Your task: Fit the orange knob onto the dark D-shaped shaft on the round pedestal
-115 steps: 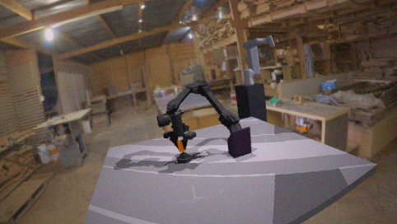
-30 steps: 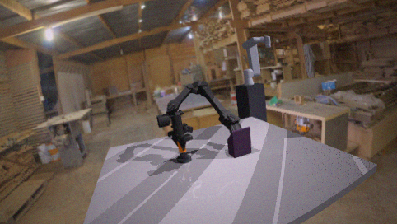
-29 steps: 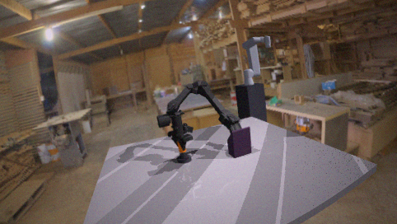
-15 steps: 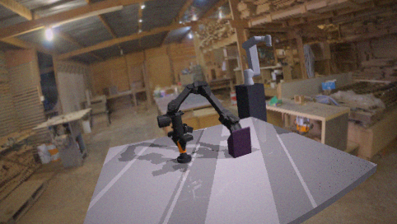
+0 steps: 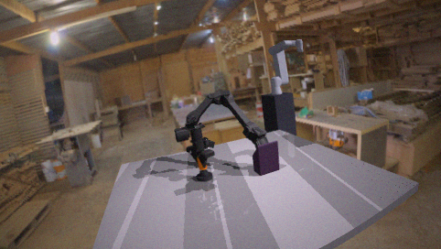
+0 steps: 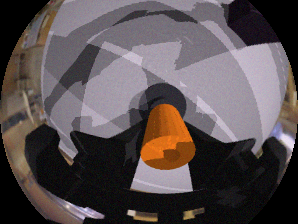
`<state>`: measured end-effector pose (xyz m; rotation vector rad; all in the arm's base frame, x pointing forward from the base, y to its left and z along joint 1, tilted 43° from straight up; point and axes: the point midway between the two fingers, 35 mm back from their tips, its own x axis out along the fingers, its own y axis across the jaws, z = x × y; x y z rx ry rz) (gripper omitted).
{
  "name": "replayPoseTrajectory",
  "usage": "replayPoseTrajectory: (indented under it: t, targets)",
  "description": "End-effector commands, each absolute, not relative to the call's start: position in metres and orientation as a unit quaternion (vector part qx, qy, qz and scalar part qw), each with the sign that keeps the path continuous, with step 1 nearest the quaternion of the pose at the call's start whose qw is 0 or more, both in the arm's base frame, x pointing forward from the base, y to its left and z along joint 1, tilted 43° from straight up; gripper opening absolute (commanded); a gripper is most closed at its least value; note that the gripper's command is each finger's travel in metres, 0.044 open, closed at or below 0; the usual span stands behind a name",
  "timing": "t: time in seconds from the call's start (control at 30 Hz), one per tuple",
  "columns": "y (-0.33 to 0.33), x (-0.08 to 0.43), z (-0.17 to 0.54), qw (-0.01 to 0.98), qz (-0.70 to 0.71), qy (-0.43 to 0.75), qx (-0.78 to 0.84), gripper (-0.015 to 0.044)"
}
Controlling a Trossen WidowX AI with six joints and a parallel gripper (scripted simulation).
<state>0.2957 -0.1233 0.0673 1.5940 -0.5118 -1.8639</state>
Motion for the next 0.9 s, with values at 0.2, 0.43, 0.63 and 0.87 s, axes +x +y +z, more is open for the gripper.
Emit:
replayPoseTrajectory:
  t: [0.2,0.43,0.63,0.87]
  targets:
    - [-0.1236,0.2943,0.0669,0.322,-0.71,-0.184,0.599,0.0]
    - [-0.1235,0.294,0.0667,0.308,-0.705,-0.2,0.606,0.0]
    - [-0.1236,0.294,0.0667,0.307,-0.705,-0.202,0.607,0.0]
    - [-0.1238,0.2943,0.0667,0.307,-0.705,-0.202,0.607,0.0]
